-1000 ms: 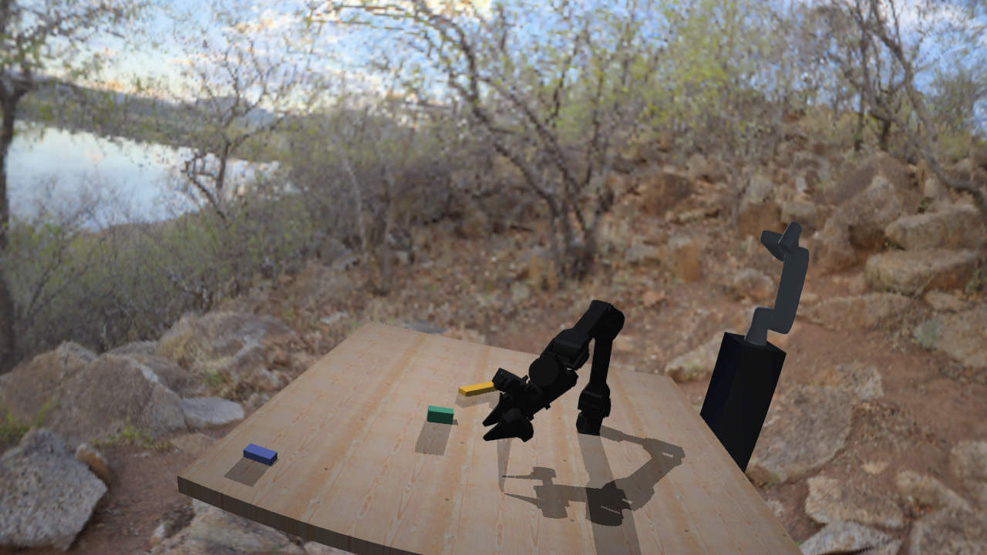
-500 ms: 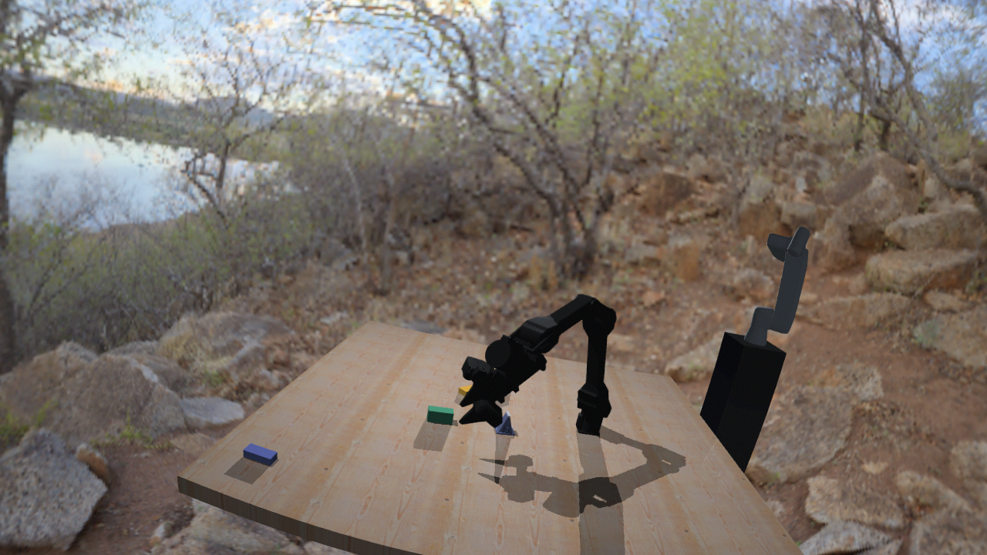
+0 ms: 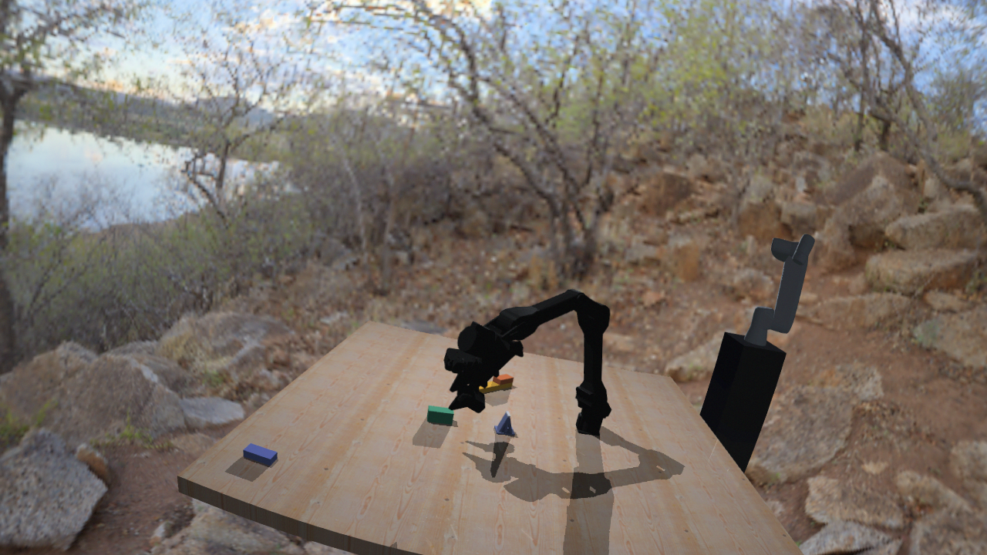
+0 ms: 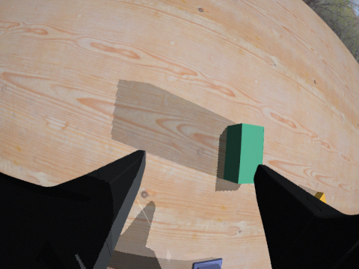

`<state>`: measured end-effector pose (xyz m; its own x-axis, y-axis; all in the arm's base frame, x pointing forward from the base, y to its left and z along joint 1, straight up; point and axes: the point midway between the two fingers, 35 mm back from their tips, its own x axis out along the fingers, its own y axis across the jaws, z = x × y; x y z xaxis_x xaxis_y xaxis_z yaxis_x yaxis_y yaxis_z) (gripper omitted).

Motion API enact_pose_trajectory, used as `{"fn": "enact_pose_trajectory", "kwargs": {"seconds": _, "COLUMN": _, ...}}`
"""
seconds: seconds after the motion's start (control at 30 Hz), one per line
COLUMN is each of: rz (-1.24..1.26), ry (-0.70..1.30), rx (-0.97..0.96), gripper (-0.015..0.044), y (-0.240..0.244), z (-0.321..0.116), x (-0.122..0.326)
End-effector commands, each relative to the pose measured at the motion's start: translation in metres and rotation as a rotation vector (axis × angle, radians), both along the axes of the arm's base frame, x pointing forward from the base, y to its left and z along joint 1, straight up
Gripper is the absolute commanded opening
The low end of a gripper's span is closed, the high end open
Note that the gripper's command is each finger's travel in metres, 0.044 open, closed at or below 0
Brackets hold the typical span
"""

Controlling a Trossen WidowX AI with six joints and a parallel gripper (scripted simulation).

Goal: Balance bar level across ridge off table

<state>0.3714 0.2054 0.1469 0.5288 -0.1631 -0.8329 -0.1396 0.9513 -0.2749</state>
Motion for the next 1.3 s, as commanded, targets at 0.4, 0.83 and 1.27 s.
{"fn": "enact_pose_trajectory", "kwargs": {"seconds": 0.4, "rz": 0.068, "ry": 0.158, "rx": -0.104, "gripper": 0.0315, "y": -0.079, "z": -0.006, "x": 0.019}}
{"fn": "enact_pose_trajectory", "kwargs": {"seconds": 0.83, "rz": 0.163, "ry": 0.299, "rx": -0.154, "gripper": 0.0315, "y": -0.148, "z": -0.010, "x": 0.025}}
{"fn": "enact_pose_trajectory", "kwargs": {"seconds": 1.27, "rz": 0.270, "ry": 0.423, "rx": -0.161, "gripper": 0.0315, "y": -0.214, "z": -0.012, "x": 0.020}}
